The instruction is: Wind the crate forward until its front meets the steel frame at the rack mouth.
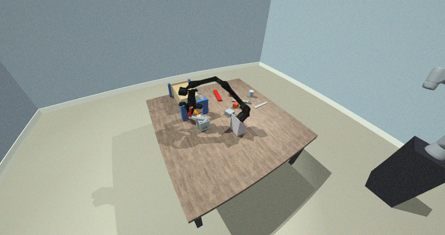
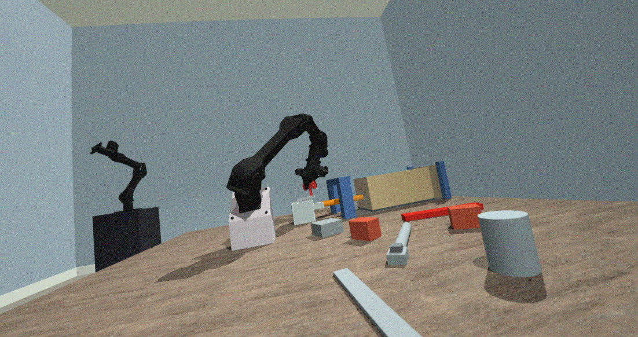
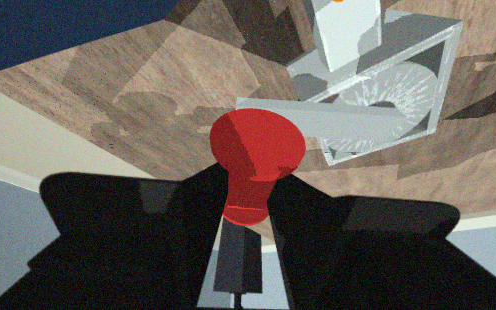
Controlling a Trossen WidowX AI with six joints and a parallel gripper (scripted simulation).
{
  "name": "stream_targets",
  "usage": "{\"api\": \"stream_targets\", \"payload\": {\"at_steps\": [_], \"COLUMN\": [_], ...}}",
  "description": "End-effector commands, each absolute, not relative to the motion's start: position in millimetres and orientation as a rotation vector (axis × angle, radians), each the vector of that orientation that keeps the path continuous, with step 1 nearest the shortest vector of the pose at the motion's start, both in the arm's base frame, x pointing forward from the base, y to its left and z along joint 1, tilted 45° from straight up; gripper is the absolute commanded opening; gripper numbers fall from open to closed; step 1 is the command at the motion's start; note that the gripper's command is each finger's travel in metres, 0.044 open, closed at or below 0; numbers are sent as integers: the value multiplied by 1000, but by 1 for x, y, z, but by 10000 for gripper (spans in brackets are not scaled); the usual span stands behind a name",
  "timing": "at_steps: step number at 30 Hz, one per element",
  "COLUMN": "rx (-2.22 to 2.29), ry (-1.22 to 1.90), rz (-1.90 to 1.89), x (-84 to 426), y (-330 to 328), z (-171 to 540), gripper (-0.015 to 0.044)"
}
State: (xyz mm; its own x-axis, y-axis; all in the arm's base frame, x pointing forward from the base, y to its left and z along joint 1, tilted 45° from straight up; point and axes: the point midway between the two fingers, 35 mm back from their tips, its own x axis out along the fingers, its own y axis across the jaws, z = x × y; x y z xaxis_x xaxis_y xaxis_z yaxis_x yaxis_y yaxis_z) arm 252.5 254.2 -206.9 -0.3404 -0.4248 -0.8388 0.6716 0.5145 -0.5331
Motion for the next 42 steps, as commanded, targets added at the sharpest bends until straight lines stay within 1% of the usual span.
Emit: {"api": "stream_targets", "payload": {"at_steps": [1, 42], "rx": [205, 204], "ry": [1595, 1599], "rz": [-1128, -1127], "x": [229, 170], "y": [264, 270], "z": [-216, -217], "gripper": [0, 0]}}
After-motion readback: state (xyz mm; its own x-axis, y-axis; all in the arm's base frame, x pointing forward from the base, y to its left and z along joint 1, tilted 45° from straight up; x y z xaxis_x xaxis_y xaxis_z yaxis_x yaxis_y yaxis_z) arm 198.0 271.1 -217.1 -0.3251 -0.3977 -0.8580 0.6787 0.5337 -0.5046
